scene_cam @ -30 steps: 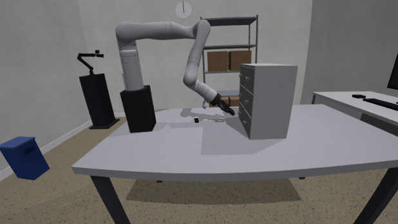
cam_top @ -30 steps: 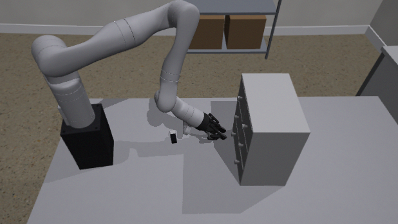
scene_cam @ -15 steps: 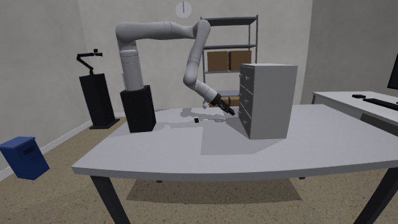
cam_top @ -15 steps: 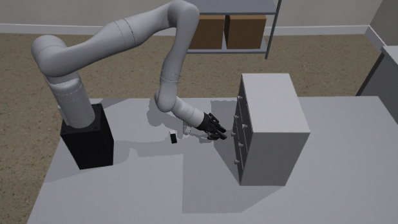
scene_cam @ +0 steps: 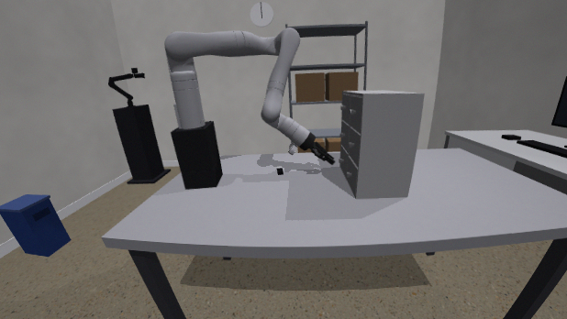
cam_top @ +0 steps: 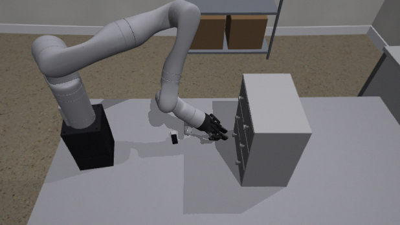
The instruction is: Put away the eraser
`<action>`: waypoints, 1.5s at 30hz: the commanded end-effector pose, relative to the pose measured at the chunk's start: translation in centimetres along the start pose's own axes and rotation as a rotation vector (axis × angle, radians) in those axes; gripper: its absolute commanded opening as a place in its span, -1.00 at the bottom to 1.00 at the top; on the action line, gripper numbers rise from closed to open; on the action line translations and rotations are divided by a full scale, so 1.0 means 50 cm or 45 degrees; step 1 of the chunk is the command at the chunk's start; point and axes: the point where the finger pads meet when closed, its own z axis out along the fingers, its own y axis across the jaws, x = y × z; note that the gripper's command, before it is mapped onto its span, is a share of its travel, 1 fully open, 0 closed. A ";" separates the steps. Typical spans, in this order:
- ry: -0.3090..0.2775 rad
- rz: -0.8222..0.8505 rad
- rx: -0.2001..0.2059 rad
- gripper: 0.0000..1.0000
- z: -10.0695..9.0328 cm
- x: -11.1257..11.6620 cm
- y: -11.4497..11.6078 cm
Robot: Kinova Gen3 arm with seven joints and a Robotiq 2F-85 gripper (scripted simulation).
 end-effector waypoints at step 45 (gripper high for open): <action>-0.004 0.001 0.000 -0.34 0.052 -0.047 0.000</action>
